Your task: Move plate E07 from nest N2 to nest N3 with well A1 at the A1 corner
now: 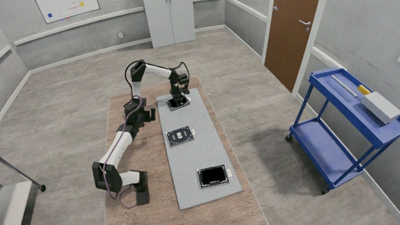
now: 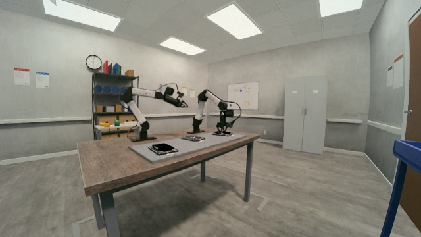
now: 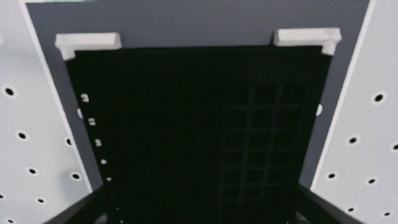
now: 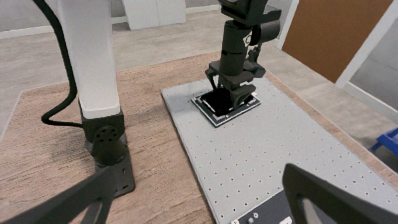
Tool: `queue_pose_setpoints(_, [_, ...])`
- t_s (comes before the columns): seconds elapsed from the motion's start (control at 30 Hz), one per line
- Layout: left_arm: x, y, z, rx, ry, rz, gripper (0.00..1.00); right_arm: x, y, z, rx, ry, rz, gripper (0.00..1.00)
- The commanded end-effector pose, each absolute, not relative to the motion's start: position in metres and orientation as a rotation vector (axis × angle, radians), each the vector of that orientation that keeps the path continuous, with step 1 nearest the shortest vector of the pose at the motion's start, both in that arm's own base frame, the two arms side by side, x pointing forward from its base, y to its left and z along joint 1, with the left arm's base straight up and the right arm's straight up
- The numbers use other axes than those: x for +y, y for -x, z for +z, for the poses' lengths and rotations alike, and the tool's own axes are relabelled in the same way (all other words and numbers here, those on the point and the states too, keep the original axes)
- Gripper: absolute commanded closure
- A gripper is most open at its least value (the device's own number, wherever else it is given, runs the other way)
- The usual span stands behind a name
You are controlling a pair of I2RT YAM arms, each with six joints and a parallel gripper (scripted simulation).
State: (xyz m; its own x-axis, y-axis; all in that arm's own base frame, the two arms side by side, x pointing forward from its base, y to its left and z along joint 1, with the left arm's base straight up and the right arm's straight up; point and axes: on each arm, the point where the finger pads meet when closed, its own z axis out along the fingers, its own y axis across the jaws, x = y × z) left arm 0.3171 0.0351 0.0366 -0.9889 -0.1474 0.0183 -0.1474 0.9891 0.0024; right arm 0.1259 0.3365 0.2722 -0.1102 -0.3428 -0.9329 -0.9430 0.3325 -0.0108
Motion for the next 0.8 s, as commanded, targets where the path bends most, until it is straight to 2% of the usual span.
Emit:
queue_pose_setpoints(0.0, [0.036,-0.324,0.054,-3.159,-0.239,0.007,0.19,0.337,-0.126,0.28,1.635,1.162,0.804,0.0])
queue_pose_setpoints(0.23, [0.035,-0.322,0.09,-3.159,-0.241,0.007,0.19,0.337,-0.126,0.28,1.635,1.162,0.804,0.0])
queue_pose_setpoints(0.47, [0.028,-0.317,0.08,-3.126,-0.306,0.008,0.19,0.331,-0.126,0.28,1.669,1.156,0.785,0.0])
queue_pose_setpoints(0.77, [-0.073,-0.298,0.088,-3.125,-0.354,0.015,0.19,0.244,-0.118,0.279,1.899,1.112,0.604,0.0])
